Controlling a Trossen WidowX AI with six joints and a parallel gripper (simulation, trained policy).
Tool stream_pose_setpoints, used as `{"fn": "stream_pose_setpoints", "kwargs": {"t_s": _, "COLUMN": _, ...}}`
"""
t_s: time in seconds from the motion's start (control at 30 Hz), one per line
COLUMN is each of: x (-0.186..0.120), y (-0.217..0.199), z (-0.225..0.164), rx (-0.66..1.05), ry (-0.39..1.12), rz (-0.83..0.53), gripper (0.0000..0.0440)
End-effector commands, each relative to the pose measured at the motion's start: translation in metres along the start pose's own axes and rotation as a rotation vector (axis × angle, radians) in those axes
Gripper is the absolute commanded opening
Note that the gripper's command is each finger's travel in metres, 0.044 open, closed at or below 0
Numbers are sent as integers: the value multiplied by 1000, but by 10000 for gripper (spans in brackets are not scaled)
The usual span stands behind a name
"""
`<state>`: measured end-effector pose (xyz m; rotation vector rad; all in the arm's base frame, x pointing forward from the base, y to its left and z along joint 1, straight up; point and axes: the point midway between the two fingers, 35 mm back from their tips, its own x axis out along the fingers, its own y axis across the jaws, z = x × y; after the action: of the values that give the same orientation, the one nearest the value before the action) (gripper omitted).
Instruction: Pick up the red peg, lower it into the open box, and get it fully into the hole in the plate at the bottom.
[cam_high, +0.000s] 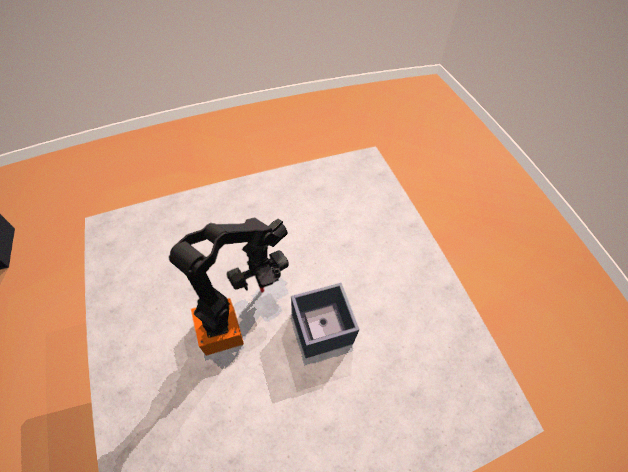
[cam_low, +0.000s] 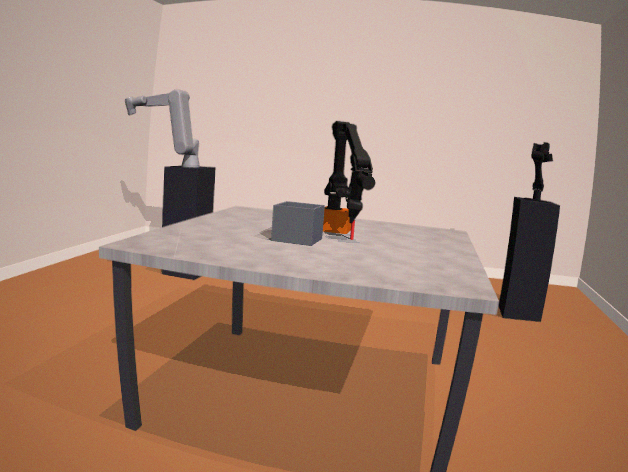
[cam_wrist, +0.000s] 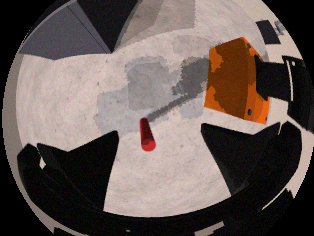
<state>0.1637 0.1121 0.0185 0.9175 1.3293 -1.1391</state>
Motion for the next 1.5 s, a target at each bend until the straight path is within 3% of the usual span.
{"fn": "stream_pose_setpoints", "kwargs": {"t_s": 0.0, "x": 10, "y": 0, "z": 2, "rx": -6, "ry": -16, "rz": 3, "gripper": 406}}
{"fn": "stream_pose_setpoints", "kwargs": {"t_s": 0.3, "x": 34, "y": 2, "z": 3, "rx": 7, "ry": -38, "rz": 20, "gripper": 378}}
{"fn": "stream_pose_setpoints", "kwargs": {"t_s": 0.73, "x": 54, "y": 19, "z": -11, "rx": -52, "ry": -14, "rz": 52, "gripper": 60}}
{"fn": "stream_pose_setpoints", "kwargs": {"t_s": 0.83, "x": 56, "y": 22, "z": -15, "rx": -72, "ry": -4, "rz": 59, "gripper": 4}}
{"fn": "stream_pose_setpoints", "kwargs": {"t_s": 1.47, "x": 10, "y": 53, "z": -17, "rx": -34, "ry": 45, "rz": 208, "gripper": 0}}
